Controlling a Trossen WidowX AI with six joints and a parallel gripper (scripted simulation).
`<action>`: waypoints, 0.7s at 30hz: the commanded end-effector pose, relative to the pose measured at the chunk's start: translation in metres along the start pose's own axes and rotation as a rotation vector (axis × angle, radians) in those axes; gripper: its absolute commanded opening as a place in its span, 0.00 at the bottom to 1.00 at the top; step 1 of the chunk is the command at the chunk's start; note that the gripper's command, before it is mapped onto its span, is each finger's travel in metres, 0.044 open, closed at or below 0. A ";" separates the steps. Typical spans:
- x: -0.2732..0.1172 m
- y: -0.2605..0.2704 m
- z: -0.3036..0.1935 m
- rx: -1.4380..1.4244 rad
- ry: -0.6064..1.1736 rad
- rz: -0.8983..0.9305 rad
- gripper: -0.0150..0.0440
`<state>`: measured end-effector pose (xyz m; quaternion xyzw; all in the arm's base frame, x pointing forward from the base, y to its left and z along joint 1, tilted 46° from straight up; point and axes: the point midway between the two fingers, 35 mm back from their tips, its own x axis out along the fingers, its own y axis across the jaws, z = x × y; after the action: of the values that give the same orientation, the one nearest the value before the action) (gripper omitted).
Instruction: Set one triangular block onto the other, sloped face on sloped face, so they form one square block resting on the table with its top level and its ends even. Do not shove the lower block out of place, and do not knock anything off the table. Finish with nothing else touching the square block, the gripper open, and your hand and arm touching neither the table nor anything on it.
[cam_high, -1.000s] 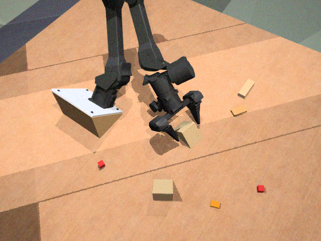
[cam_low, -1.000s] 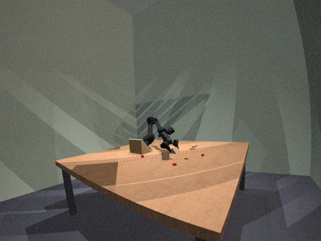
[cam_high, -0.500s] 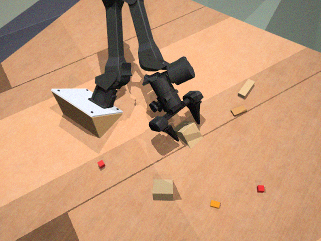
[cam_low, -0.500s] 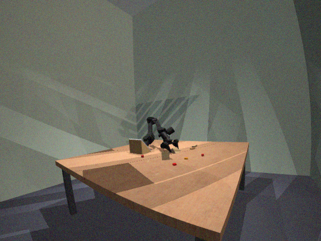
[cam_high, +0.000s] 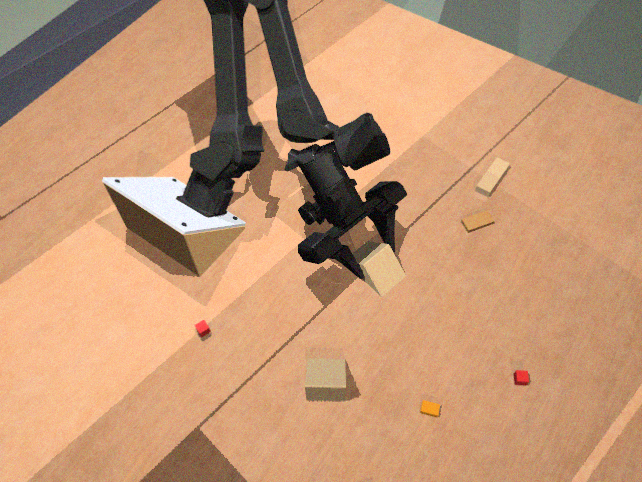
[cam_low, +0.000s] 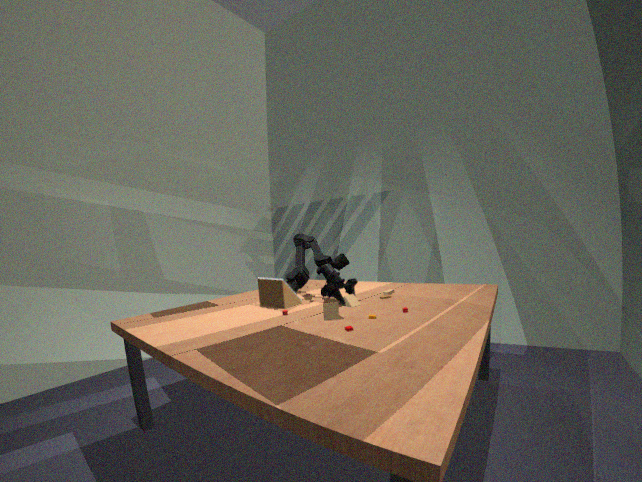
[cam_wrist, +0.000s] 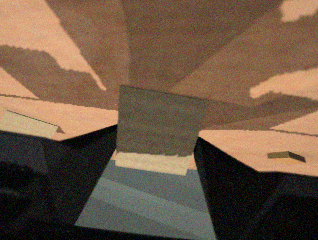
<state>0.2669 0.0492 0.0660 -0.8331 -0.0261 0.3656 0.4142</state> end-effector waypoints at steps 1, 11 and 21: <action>0.000 0.000 0.000 0.000 0.000 0.000 0.71; 0.000 0.000 0.000 0.000 0.000 0.000 0.50; -0.019 0.002 -0.029 -0.007 -0.009 0.017 0.25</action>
<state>0.2663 0.0312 0.0730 -0.8284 -0.0186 0.3804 0.4108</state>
